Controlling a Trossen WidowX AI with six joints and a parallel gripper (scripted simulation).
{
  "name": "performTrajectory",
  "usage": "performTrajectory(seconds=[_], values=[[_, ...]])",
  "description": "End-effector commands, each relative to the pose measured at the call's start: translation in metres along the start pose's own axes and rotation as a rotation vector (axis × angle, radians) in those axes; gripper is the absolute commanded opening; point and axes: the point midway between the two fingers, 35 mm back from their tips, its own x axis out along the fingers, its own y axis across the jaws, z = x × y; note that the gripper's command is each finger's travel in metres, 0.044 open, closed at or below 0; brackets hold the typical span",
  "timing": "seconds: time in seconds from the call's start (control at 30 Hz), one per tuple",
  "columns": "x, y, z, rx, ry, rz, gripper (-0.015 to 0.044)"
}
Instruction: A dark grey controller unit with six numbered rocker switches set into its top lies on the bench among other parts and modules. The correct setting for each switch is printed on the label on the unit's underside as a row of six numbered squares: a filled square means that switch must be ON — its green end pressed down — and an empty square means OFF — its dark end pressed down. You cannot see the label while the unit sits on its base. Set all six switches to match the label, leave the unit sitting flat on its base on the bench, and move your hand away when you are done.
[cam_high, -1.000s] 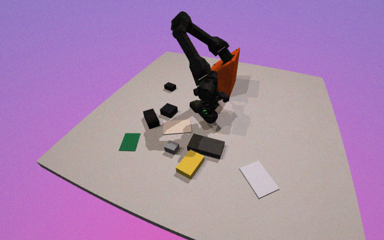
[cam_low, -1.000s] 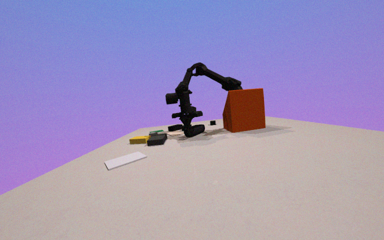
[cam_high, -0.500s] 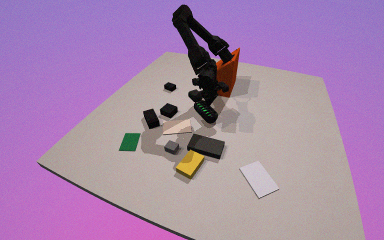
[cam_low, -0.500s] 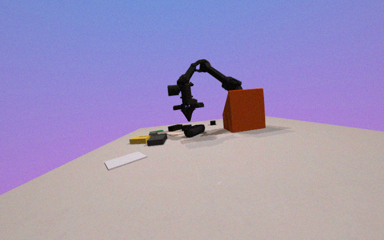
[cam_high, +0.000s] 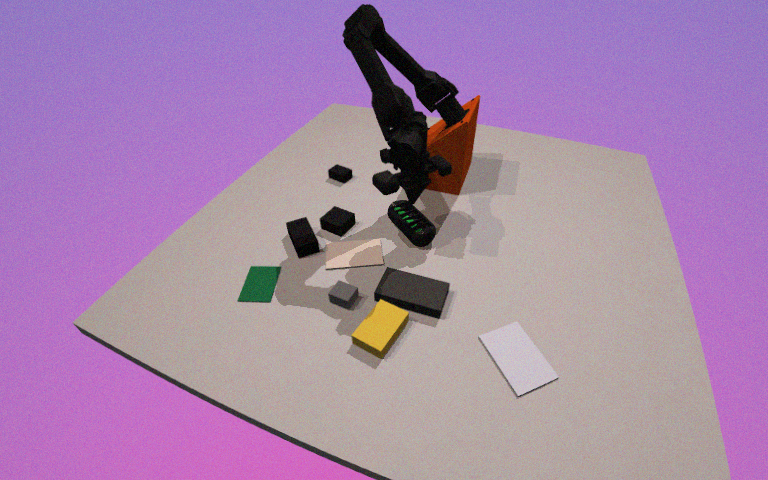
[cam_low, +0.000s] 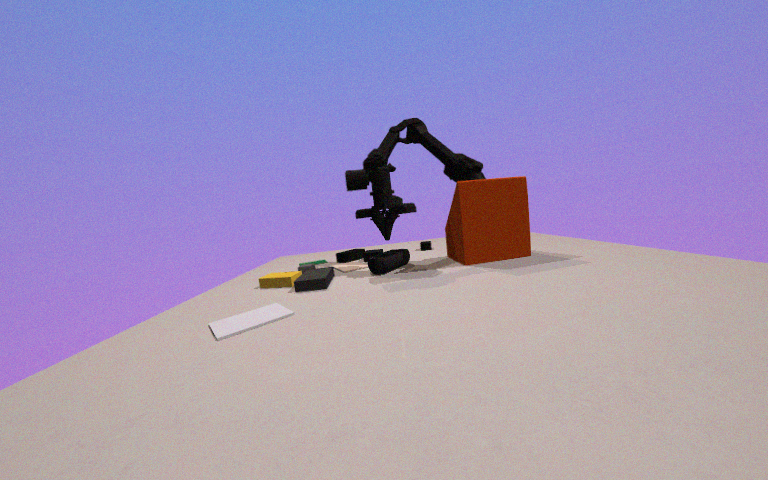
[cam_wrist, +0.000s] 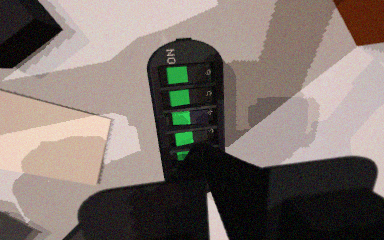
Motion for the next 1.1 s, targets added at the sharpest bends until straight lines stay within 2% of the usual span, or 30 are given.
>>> performTrajectory(seconds=[0.0,0.17,0.33,0.87,1.07], values=[[0.000,0.000,0.000,-0.003,0.000,0.004,0.0000],[0.001,0.003,0.000,-0.003,0.000,0.003,0.0000],[0.028,0.046,0.001,-0.002,-0.001,0.006,0.0000],[0.029,0.045,0.001,0.001,-0.003,0.003,0.0000],[-0.022,0.045,0.001,0.001,-0.001,0.003,0.0157]])
